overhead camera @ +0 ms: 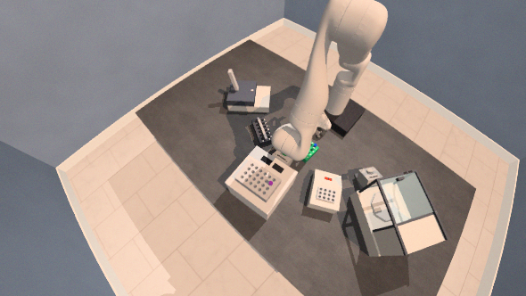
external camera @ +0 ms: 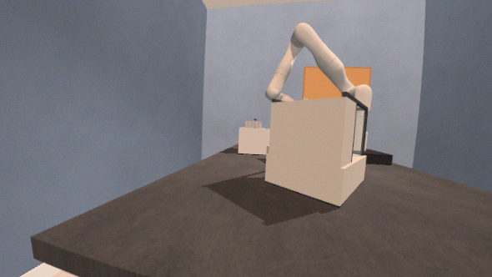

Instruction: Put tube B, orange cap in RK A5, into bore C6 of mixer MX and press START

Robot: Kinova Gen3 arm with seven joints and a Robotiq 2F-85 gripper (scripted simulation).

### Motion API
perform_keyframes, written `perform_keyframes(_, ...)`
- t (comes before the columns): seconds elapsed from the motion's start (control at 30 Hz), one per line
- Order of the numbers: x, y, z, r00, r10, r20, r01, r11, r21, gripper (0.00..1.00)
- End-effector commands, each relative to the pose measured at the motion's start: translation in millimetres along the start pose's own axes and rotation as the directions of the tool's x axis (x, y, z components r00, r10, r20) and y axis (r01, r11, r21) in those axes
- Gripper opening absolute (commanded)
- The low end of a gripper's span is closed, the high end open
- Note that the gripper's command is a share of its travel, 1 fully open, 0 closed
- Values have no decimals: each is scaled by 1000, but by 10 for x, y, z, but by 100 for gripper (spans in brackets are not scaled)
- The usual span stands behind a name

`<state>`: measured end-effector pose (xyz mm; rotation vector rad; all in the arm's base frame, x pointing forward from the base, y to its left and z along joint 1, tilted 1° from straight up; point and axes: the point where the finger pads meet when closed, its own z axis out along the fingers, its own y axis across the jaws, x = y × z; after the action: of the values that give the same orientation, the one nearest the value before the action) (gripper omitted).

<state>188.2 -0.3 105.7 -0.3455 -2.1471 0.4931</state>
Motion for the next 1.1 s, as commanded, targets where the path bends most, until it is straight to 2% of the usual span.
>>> perform_keyframes(0.0,1,-1,-3,1000,0,1,0,1000,-1,100)
perform_keyframes(0.53,1,-1,-3,1000,0,1,0,1000,-1,100)
perform_keyframes(0.57,13,-12,-32,1000,-3,10,3,1000,-4,42)
perform_keyframes(1.03,103,-91,-245,990,-43,132,51,997,-54,42)
perform_keyframes(1.07,103,-91,-245,990,-43,132,51,997,-54,42)
